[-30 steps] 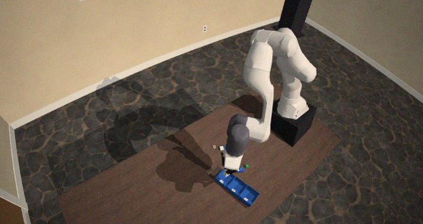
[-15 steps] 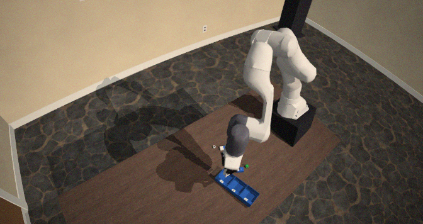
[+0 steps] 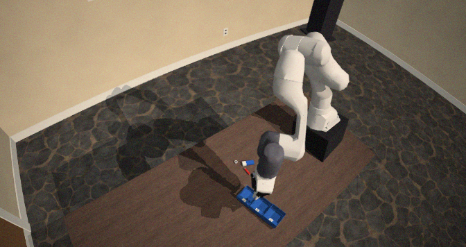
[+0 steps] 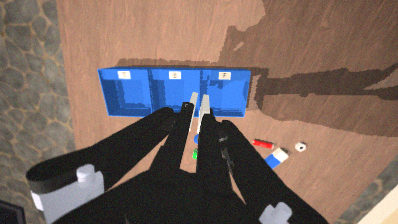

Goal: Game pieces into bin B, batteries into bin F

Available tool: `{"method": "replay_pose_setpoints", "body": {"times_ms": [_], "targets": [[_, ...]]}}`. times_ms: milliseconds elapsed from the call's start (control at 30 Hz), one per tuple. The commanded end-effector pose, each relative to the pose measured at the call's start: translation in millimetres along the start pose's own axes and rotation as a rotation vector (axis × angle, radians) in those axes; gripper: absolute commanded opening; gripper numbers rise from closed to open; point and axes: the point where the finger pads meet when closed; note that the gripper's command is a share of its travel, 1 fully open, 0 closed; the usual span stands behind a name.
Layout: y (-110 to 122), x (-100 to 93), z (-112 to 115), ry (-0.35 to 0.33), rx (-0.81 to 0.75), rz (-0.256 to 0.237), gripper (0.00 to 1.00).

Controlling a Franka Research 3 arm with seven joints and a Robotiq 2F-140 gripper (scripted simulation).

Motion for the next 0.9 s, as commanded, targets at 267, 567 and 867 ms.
{"method": "replay_pose_setpoints", "body": {"times_ms": [267, 567, 867], "targets": [[-44, 0.0, 2, -0.001, 0.033, 0.001, 0.05], [-44, 13.4, 2, -0.001, 0.033, 0.001, 0.05], [-44, 37.4, 2, -0.001, 0.033, 0.001, 0.05]]}}
Point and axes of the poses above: the point where the finger pads meet when closed, its own x axis out along the fingers, its own y axis across the jaws, z = x × y, and after that the axes turned 9 degrees about -x, right-handed
